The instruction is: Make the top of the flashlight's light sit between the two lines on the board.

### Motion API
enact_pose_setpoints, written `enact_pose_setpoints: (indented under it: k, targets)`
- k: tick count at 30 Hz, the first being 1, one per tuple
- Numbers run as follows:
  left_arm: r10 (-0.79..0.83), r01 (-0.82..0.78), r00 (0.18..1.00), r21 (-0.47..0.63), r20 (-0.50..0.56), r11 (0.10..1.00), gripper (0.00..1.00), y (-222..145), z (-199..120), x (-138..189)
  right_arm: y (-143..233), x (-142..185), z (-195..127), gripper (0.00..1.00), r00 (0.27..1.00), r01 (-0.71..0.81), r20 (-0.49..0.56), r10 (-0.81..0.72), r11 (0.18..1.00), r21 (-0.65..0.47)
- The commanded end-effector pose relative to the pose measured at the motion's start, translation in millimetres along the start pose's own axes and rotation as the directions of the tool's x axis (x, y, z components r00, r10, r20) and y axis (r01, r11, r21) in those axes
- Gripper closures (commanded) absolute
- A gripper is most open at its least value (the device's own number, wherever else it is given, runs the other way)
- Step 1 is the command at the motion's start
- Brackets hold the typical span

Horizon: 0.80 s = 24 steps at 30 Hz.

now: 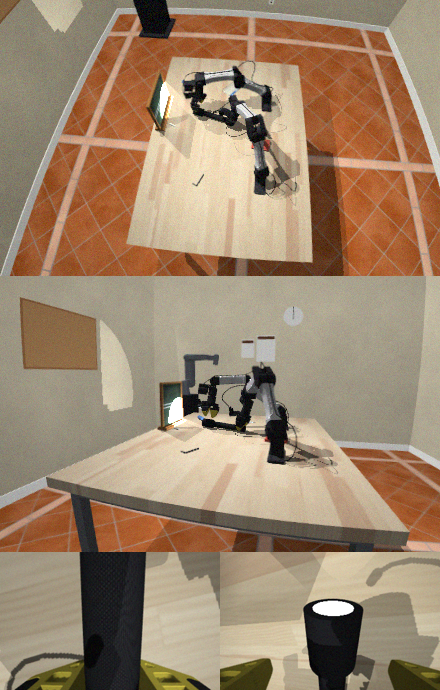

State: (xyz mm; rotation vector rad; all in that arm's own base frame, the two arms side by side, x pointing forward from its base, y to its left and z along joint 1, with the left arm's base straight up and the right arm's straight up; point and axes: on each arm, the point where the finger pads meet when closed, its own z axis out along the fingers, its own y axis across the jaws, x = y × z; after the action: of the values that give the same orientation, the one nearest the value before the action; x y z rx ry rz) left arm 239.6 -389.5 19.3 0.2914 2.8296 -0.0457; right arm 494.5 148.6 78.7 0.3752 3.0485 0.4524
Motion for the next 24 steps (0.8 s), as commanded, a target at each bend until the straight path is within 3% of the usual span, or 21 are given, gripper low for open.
enact_pose_setpoints:
  k: [1, 11, 13, 14, 24]
  targets:
    - [0.012, -0.013, 0.999, 0.027, 0.039, 1.000, 0.70, -4, -16, -6, 6, -10, -18, 0.00, 0.998, 0.026, 0.054, -0.021, 0.995, -0.096]
    - [0.012, -0.013, 0.999, 0.027, 0.039, 1.000, 0.70, -4, -16, -6, 11, -7, -18, 0.00, 0.996, 0.063, 0.070, -0.050, 0.980, -0.188]
    - [0.012, -0.013, 0.999, 0.027, 0.039, 1.000, 0.70, -4, -16, -6, 12, 1, -14, 0.00, 0.998, 0.047, 0.048, -0.040, 0.987, -0.155]
    - [0.012, -0.013, 0.999, 0.027, 0.039, 1.000, 0.70, -4, -16, -6, -14, -2, -1, 0.00, 1.000, -0.011, 0.014, 0.012, 0.995, -0.098]
    - [0.012, -0.013, 0.999, 0.027, 0.039, 1.000, 0.70, -4, -16, -6, -10, 3, 25, 0.00, 1.000, -0.004, -0.015, 0.003, 0.996, -0.085]
